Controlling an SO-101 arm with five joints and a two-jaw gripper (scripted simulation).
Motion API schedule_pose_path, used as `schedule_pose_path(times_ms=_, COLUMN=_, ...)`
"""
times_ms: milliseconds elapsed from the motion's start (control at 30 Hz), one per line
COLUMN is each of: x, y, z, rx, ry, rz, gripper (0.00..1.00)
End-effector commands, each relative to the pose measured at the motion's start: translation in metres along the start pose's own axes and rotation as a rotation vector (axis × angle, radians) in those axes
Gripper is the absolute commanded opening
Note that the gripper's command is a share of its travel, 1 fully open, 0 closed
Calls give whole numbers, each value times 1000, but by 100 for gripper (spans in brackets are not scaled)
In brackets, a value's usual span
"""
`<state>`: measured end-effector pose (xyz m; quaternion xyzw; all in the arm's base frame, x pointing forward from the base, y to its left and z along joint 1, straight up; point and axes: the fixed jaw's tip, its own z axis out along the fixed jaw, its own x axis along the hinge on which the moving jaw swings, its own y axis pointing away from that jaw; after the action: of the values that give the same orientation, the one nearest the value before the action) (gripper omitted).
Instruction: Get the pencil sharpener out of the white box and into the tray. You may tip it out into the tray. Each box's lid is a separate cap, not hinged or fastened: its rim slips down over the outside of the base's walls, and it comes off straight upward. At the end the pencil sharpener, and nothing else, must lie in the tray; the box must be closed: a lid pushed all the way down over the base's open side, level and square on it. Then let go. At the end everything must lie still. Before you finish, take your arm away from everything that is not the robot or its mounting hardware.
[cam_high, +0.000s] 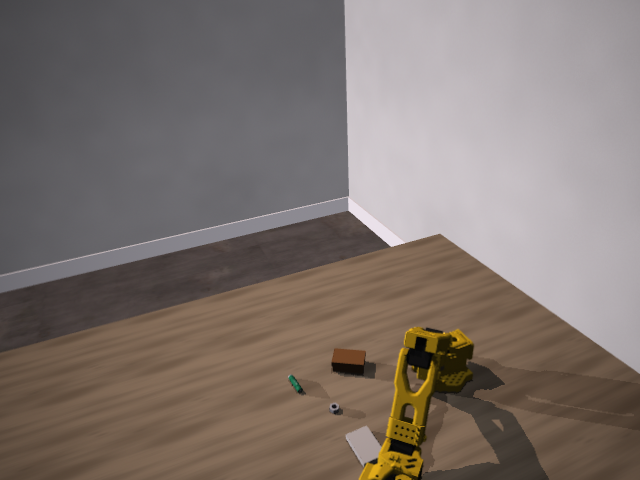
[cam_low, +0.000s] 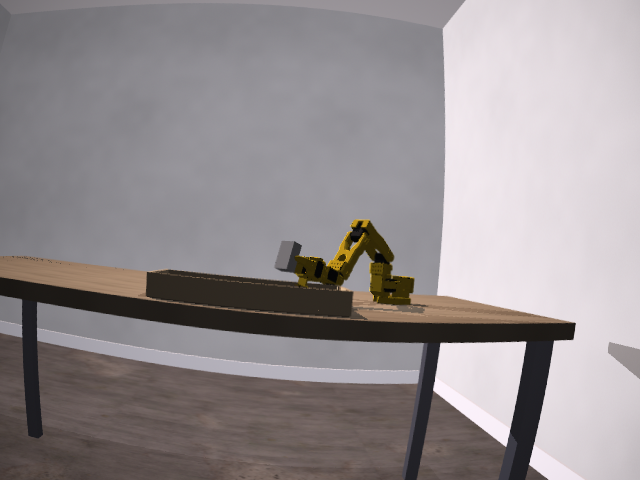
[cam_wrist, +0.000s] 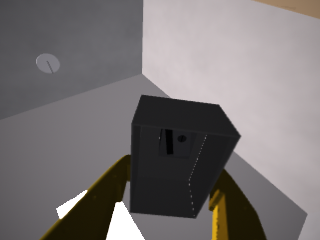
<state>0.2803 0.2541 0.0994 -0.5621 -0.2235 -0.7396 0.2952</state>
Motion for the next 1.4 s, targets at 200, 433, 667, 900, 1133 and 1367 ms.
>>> schedule_pose_path(times_ms=200, x=19, y=3, z=7, rx=-6, ry=78, rz=8, gripper=21)
schedule_pose_path(times_ms=433, x=22, y=3, z=8, rx=-6, ry=89, rz=9, gripper=21)
schedule_pose_path(times_ms=667, x=29, y=3, z=10, rx=-6, ry=122, rz=10, gripper=21)
schedule_pose_path(times_ms=900, x=34, y=3, z=11, rx=-6, ry=147, rz=10, gripper=21)
schedule_pose_path(times_ms=1133, x=38, y=3, z=12, rx=-6, ry=165, rz=11, gripper=21)
schedule_pose_path(times_ms=1367, x=38, y=3, z=12, rx=-6, ry=165, rz=11, gripper=21)
